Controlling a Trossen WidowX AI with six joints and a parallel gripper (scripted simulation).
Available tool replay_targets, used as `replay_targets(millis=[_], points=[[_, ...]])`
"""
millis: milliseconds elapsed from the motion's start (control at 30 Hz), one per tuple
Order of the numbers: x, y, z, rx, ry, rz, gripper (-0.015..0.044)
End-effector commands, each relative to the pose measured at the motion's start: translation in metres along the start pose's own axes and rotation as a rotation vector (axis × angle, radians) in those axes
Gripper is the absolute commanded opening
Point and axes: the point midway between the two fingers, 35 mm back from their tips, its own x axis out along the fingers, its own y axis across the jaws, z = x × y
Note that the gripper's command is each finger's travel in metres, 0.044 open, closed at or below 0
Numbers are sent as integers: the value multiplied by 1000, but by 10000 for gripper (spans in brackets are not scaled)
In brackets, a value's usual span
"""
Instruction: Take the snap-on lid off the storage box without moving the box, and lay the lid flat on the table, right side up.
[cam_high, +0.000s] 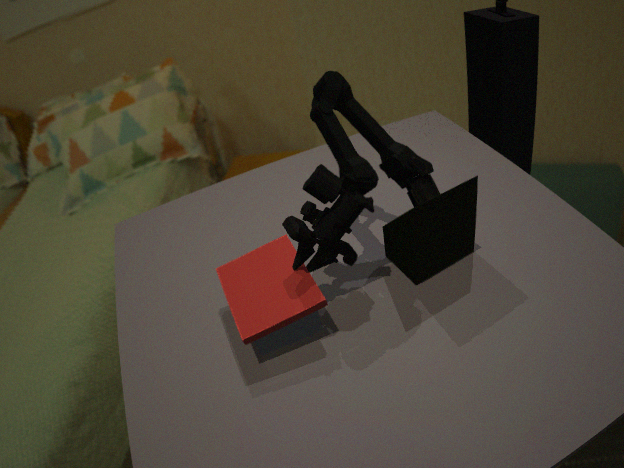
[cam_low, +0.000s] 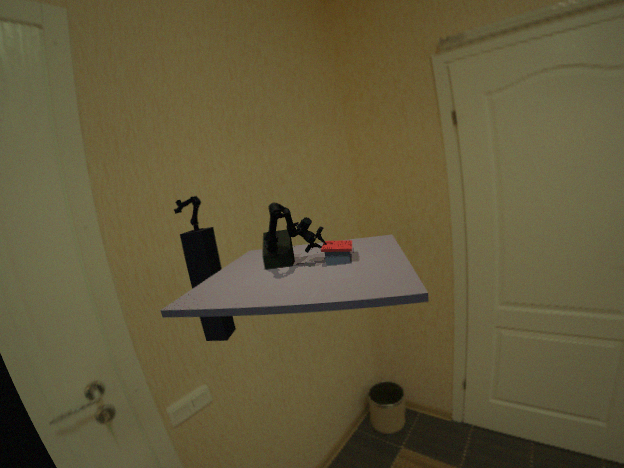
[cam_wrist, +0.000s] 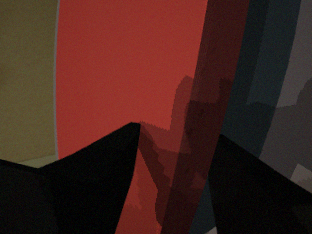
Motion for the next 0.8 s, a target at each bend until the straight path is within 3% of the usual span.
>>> replay_targets(millis=[0,767], points=[[1,1,0,-2,0,-1,0],[2,2,0,-2,0,0,0]])
